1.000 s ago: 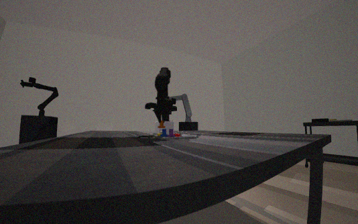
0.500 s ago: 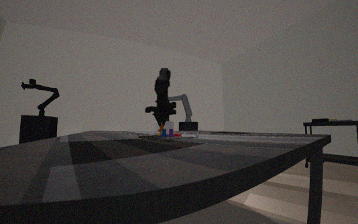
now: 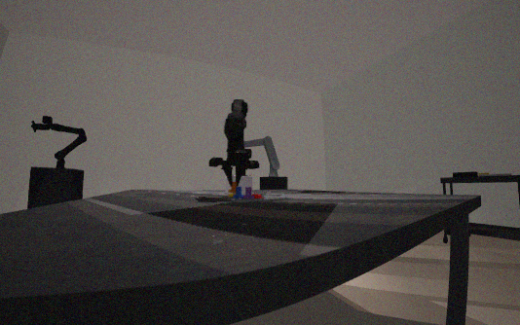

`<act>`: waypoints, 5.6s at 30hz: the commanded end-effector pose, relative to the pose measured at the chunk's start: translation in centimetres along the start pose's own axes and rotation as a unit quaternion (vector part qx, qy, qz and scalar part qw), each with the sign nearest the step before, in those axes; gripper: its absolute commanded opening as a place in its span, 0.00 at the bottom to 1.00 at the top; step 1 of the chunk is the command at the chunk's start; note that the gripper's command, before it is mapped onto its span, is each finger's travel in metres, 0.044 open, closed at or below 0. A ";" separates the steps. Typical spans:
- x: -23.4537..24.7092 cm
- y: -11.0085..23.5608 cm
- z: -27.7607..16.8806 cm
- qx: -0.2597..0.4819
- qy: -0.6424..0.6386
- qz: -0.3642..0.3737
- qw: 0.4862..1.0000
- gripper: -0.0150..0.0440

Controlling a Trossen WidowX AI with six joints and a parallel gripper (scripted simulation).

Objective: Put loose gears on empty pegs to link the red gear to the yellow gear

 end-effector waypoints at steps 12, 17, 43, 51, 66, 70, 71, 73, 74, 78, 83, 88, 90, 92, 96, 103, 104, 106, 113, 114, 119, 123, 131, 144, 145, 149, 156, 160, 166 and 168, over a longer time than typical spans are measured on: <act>0.4 -0.3 -0.3 0.013 0.056 0.013 0.998 0.25; 0.4 0.0 -0.4 0.012 0.122 0.013 0.992 0.25; 0.4 -0.4 -0.4 0.013 0.041 0.012 0.999 0.25; 0.3 -0.8 -0.3 0.014 -0.030 0.011 0.999 0.25; 0.4 -0.4 -0.4 0.012 0.109 0.013 0.994 0.25; 0.4 -0.3 -0.4 0.012 0.165 0.014 0.986 0.25; 0.4 -0.3 -0.4 0.011 0.178 0.014 0.984 0.25; 0.3 -0.3 -0.4 0.011 0.204 0.014 0.979 0.25; 0.3 -0.4 -0.3 0.011 0.213 0.014 0.977 0.25; 0.4 -0.5 -0.3 0.011 0.207 0.014 0.978 0.25; 0.5 -0.5 -0.3 0.012 0.163 0.014 0.987 0.25; 0.4 -0.6 -0.4 0.012 0.096 0.013 0.995 0.25; 0.4 -0.6 -0.4 0.013 0.067 0.013 0.998 0.25; 0.4 -0.6 -0.4 0.013 0.039 0.012 0.999 0.25; 0.3 -0.6 -0.4 0.014 -0.015 0.012 1.000 0.25; 0.4 -0.8 -0.3 0.014 -0.021 0.011 1.000 0.25; 0.4 -0.8 -0.3 0.014 -0.014 0.012 1.000 0.25; 0.4 -0.8 -0.4 0.014 0.004 0.012 1.000 0.25; 0.4 -0.9 -0.5 0.013 0.091 0.013 0.996 0.25; 0.4 -0.9 -0.5 0.012 0.106 0.013 0.994 0.25; 0.4 -0.9 -0.4 0.011 0.175 0.014 0.984 0.25; 0.4 -1.0 -0.3 0.011 0.220 0.015 0.975 0.25; 0.5 -1.0 -0.4 0.011 0.193 0.014 0.981 0.43; 0.3 3.9 -0.4 0.012 0.093 0.013 0.995 0.49; 0.3 3.9 -0.4 0.012 0.093 0.013 0.995 0.49; 0.4 6.6 -0.5 0.012 0.104 0.014 0.994 0.62; 0.5 8.2 -0.6 0.012 0.104 0.014 0.994 0.94; 0.5 8.2 -0.6 0.012 0.104 0.014 0.994 1.00; 0.5 8.2 -0.6 0.012 0.104 0.014 0.994 1.00; 0.5 8.2 -0.6 0.012 0.104 0.014 0.994 1.00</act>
Point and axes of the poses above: the point midway between the two fingers, 35 mm back from their tips, its own y axis back along the fingers, its own x axis across the jaws, z = x × y, the point moved 10 cm from there along y, back along the fingers, and after that the axes turned 14 degrees about y, right-handed, at the moved point
